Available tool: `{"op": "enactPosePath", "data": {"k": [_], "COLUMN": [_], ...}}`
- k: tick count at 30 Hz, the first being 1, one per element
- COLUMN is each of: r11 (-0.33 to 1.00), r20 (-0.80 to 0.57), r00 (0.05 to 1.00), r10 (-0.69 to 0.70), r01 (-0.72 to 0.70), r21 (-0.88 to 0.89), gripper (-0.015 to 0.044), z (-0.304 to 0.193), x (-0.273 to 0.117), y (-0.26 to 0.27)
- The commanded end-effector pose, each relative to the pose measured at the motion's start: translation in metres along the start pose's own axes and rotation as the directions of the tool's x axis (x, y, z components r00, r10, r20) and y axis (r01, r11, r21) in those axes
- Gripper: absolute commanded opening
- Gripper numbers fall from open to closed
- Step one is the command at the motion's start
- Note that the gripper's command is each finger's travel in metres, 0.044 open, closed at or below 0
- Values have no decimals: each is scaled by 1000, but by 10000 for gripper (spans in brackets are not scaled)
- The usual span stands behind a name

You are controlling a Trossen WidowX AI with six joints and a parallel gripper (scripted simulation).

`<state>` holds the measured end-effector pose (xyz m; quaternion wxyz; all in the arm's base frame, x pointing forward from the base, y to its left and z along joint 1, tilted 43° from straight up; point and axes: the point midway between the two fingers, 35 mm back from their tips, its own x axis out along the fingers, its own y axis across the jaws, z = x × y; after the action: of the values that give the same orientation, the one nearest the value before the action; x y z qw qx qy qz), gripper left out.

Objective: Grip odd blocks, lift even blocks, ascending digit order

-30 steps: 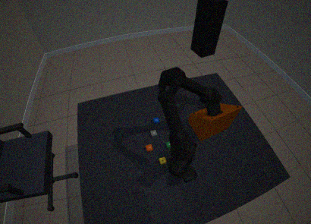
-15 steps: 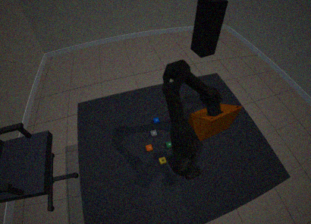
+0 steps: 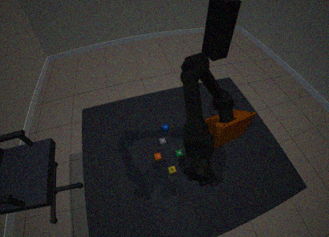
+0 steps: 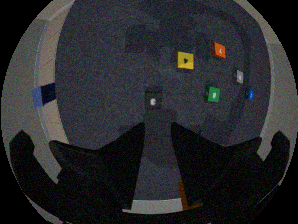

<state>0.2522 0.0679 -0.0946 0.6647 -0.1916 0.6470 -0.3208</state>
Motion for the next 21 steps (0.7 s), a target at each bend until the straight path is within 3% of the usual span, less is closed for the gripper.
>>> {"op": "enactPosePath", "data": {"k": [1, 7, 13, 15, 18, 21], "r11": [1000, 1000, 1000, 1000, 1000, 1000], "r20": [-4, -1, -1, -7, -5, 0], "r00": [1000, 1000, 1000, 1000, 1000, 1000], "r10": [3, 0, -3, -6, -7, -8], "r01": [-3, 0, 3, 6, 8, 8], "r21": [6, 8, 9, 2, 4, 9], "gripper": [120, 120, 120, 172, 251, 330], "z": [2, 77, 85, 85, 85, 85], "x": [-1, -1, 0, 15, 69, 81], "y": [-1, -53, -62, -62, -63, -63]}}
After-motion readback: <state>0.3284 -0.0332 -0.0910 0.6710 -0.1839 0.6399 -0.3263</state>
